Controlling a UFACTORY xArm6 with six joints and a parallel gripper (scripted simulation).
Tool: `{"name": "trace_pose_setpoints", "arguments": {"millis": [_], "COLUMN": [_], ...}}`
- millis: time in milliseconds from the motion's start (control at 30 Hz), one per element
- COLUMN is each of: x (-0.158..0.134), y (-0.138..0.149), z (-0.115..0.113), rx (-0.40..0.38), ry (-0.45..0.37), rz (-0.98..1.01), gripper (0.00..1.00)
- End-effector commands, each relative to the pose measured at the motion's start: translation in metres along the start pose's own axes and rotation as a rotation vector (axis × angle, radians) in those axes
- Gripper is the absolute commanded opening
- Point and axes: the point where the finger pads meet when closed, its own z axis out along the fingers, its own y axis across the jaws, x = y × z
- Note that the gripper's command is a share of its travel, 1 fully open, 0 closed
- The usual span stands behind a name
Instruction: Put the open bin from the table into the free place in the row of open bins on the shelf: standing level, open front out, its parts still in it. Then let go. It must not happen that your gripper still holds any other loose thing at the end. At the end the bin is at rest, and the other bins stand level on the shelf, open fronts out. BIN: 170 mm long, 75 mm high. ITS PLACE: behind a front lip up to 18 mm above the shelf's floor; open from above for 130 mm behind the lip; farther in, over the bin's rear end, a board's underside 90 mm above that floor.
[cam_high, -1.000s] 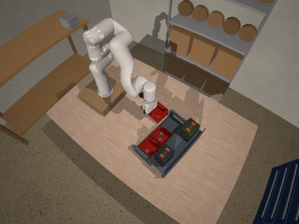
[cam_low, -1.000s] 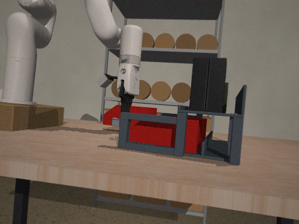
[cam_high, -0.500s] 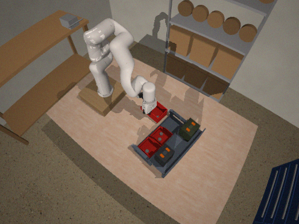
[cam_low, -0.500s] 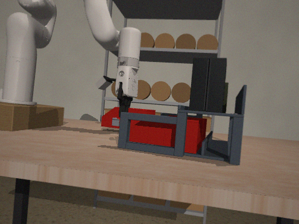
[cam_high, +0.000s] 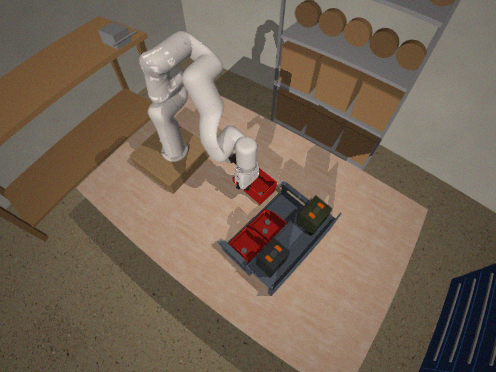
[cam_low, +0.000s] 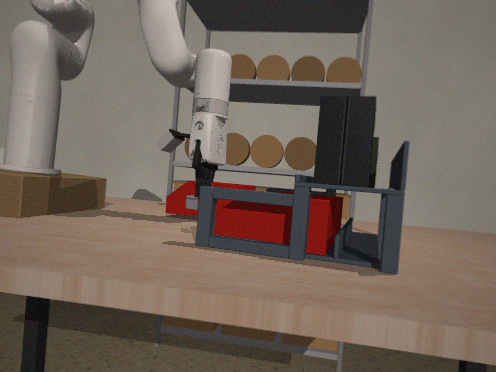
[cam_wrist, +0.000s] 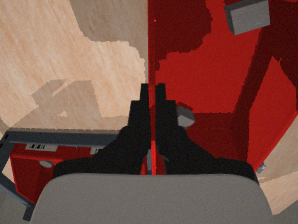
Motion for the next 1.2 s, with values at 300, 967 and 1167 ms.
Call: {"name": "trace_pose_setpoints", "arguments": {"millis": [300,967,1167], "x": [0.001,0.008,0.009], "y": [0.001,0.000,0.000], "z": [0.003,0.013,0.014], "rx": [-0.001,-0.001,-0.001], "ry": [-0.005,-0.005,-0.003], "rz": [0.000,0.000,0.000], "gripper": [0.00,0.00,0.00]}}
